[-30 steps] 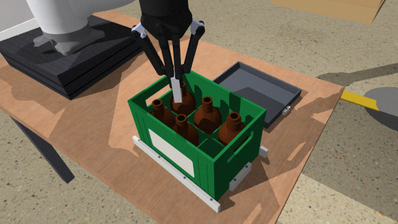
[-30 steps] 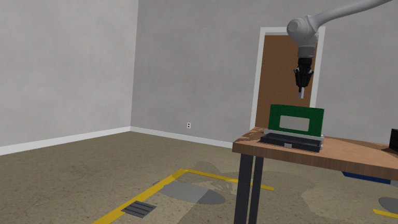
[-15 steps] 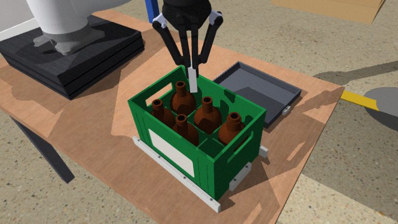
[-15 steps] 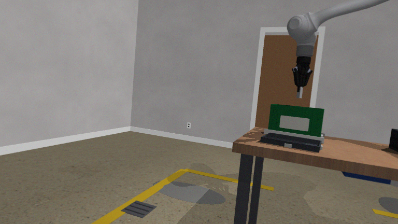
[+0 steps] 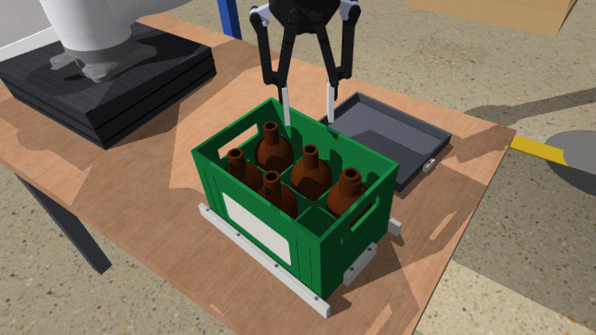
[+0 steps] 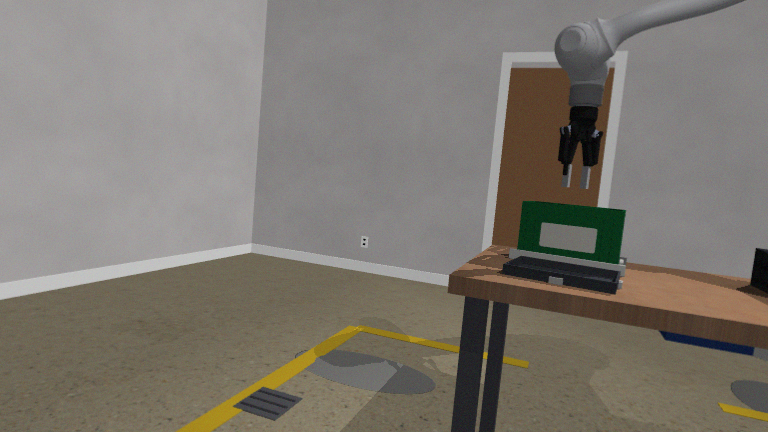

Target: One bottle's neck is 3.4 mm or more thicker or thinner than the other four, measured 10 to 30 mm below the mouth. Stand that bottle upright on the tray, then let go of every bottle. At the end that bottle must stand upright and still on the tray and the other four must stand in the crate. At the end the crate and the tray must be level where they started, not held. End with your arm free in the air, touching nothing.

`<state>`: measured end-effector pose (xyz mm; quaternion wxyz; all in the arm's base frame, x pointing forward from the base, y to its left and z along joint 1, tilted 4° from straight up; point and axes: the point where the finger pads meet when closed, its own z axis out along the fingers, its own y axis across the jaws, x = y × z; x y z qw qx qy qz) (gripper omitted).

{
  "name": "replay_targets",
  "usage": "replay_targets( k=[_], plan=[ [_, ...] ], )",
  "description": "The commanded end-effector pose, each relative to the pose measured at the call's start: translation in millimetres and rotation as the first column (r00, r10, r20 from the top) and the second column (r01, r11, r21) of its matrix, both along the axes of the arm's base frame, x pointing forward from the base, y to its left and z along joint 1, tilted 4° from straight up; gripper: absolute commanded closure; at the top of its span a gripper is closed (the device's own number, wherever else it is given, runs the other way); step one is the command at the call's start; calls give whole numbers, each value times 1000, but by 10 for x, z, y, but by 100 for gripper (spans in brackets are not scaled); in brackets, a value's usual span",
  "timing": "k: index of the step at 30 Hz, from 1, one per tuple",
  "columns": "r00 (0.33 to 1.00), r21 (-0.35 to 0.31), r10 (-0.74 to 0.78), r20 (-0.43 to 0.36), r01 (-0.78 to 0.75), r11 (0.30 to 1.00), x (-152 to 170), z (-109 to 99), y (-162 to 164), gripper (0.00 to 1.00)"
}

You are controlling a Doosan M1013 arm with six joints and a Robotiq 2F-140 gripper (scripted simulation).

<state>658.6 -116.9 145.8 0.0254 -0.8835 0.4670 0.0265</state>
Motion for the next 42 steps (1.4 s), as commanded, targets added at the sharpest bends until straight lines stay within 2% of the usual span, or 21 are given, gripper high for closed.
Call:
replay_targets(
  k=[1, 42],
  plan=[
    [1000, 0, 0, 0, 0, 1000, 0, 1, 0, 62],
    [1000, 0, 0, 0, 0, 1000, -1, -52, 4, 62]
  ],
)
